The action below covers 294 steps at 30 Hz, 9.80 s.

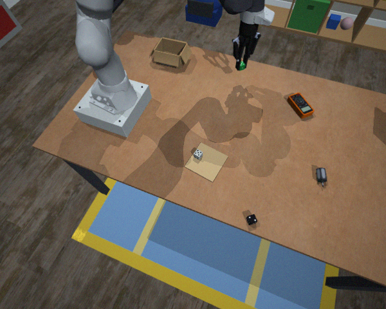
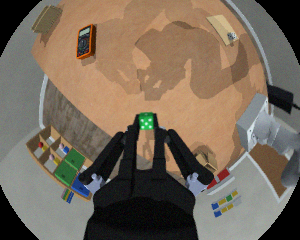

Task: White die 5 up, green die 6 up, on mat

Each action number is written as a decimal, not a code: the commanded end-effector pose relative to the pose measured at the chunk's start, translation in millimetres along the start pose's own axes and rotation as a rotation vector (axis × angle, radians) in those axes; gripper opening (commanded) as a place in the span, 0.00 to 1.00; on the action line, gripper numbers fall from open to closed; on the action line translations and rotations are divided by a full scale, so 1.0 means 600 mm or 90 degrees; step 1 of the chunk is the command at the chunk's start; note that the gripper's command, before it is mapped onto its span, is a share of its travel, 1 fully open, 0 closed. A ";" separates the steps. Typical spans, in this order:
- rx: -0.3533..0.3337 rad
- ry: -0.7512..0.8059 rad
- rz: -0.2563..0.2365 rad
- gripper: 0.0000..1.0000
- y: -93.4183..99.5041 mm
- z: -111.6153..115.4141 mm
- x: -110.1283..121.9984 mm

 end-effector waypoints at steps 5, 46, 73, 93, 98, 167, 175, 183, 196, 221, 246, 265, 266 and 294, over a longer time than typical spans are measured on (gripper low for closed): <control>0.005 -0.133 -0.003 0.24 -0.002 0.003 -0.005; -0.227 -0.386 -0.086 0.24 -0.023 -0.008 0.003; -0.435 -0.373 -0.159 0.24 -0.037 -0.024 0.017; -0.648 -0.353 -0.247 0.24 -0.046 -0.040 0.022; -0.652 -0.352 -0.249 0.24 -0.046 -0.041 0.022; -0.653 -0.351 -0.239 0.24 -0.165 -0.040 0.026; -0.653 -0.351 -0.239 0.24 -0.166 -0.040 0.026; -0.653 -0.351 -0.239 0.24 -0.172 -0.040 0.026; -0.653 -0.351 -0.239 0.24 -0.183 -0.040 0.026; -0.653 -0.351 -0.239 0.24 -0.184 -0.040 0.026; -0.653 -0.351 -0.239 0.24 -0.184 -0.040 0.026; -0.653 -0.351 -0.239 0.24 -0.185 -0.040 0.026; -0.653 -0.351 -0.239 0.24 -0.185 -0.040 0.026; -0.653 -0.351 -0.239 0.24 -0.185 -0.040 0.026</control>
Point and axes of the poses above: the point where the finger pads meet when closed, its own y axis back along the fingers, its own x axis across the jaws, z = x × y, the point moved 2 cm from there along y, back along the fingers, and after that the axes turned 2 degrees about y, right-handed, at the moved point
